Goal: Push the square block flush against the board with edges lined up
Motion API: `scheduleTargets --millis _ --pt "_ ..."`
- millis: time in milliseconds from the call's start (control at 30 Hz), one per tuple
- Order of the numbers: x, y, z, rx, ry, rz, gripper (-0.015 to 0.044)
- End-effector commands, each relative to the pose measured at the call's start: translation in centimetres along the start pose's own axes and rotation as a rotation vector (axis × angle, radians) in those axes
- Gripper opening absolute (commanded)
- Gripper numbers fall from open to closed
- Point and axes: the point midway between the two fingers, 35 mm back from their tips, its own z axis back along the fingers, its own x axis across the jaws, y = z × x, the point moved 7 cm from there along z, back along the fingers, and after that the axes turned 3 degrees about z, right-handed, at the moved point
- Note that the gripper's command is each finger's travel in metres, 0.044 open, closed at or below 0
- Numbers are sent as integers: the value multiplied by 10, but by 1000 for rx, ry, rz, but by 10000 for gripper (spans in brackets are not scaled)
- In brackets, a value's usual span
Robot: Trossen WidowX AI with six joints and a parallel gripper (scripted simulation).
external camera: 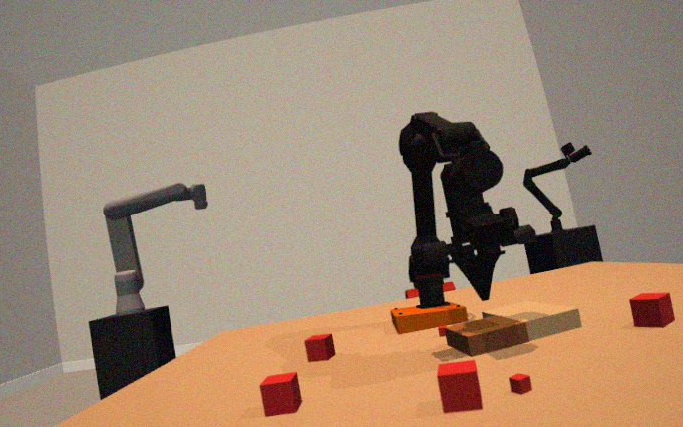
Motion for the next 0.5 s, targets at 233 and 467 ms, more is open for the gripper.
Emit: scheduleTargets --millis 233,467 --pt "1 -45 -40 9 -6 -2 0" --pt "1 -43 -67 10 -6 -2 0"
